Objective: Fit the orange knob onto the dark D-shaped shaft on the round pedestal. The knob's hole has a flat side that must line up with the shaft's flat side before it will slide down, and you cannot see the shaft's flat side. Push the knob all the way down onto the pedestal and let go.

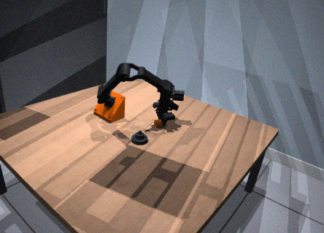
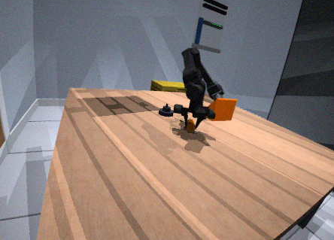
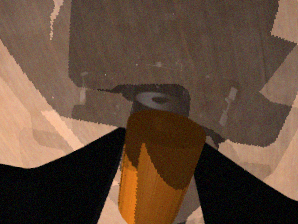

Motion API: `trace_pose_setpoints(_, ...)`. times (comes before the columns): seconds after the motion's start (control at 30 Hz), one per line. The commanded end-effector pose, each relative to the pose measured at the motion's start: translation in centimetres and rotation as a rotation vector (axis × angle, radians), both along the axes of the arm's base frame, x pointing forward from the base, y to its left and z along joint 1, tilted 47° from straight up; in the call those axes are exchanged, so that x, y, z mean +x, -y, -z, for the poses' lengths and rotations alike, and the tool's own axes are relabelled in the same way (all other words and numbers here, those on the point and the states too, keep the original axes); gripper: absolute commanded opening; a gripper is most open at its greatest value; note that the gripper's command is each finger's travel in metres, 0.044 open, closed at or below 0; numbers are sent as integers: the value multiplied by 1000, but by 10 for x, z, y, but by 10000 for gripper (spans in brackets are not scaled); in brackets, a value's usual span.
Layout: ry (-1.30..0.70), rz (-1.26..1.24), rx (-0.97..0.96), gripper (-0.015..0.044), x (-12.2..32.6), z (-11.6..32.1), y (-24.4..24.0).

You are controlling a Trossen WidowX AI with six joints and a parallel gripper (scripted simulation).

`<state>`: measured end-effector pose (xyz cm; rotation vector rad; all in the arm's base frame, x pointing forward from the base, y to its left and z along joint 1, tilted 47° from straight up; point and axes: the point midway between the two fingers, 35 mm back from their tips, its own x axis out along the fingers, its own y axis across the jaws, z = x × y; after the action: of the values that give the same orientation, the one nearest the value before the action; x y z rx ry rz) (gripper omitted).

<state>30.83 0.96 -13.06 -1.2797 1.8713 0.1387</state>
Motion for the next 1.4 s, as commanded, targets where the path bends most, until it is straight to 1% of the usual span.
trace_pose_setpoints(0.0,0,-4,-1,180,0,0,0)
trace_pose_setpoints(0.23,15,-13,25,179,0,-2,0)
trace_pose_setpoints(1.37,283,-215,495,179,-18,-33,6)
